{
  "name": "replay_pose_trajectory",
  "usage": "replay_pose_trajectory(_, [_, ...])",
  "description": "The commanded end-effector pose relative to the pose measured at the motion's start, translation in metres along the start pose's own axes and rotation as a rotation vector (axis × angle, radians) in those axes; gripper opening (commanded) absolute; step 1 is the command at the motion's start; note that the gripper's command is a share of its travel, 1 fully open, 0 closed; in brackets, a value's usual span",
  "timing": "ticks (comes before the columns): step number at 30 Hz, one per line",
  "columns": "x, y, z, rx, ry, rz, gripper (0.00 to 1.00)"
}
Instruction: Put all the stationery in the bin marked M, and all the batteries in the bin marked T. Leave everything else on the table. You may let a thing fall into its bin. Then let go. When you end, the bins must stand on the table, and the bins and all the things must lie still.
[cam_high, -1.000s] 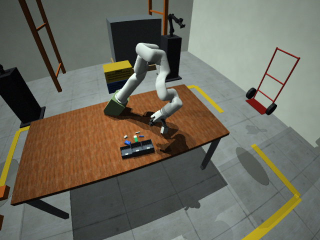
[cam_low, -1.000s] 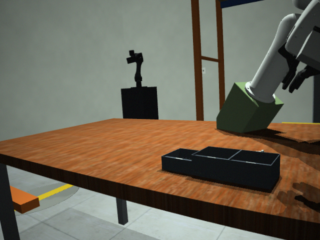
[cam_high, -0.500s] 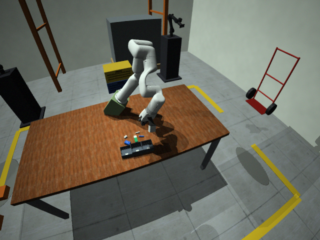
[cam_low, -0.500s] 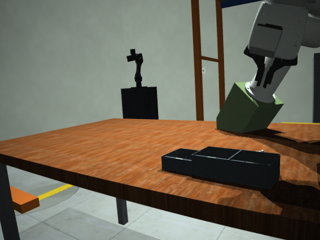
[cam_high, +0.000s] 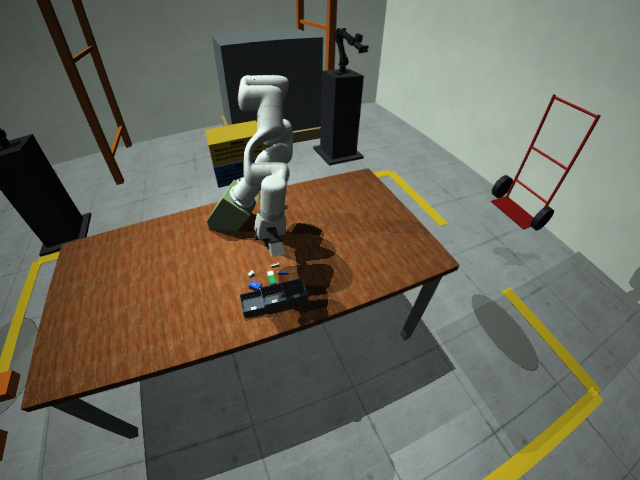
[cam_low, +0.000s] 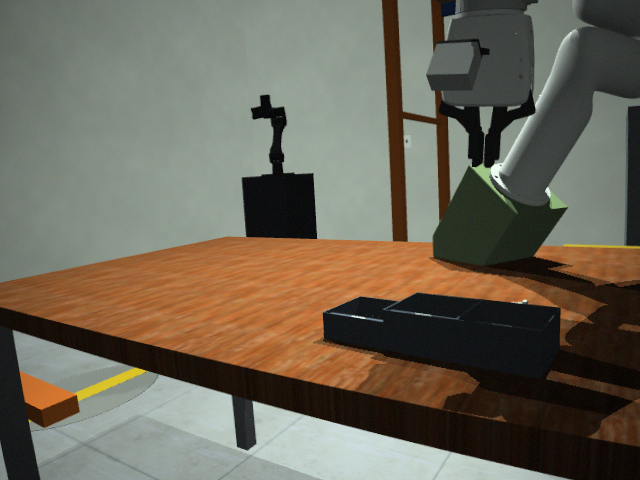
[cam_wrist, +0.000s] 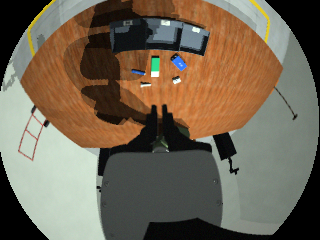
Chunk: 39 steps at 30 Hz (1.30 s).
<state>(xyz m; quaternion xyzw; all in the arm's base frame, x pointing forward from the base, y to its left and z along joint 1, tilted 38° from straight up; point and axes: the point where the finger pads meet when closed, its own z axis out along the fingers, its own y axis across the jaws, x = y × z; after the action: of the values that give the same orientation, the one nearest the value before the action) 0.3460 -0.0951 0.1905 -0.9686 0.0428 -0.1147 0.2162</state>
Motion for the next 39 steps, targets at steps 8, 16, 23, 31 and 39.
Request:
replay_pose_trajectory(8, [-0.020, 0.031, 0.002, 0.105, 0.151, 0.035, 0.07])
replay_pose_trajectory(16, [-0.020, 0.031, 0.002, 0.105, 0.151, 0.035, 0.07])
replay_pose_trajectory(23, [0.002, 0.045, 0.022, 0.106, 0.150, 0.057, 0.07])
replay_pose_trajectory(31, [0.047, 0.073, 0.063, 0.106, 0.150, 0.057, 0.07])
replay_pose_trajectory(39, [0.080, 0.095, 0.094, 0.106, 0.150, 0.057, 0.07])
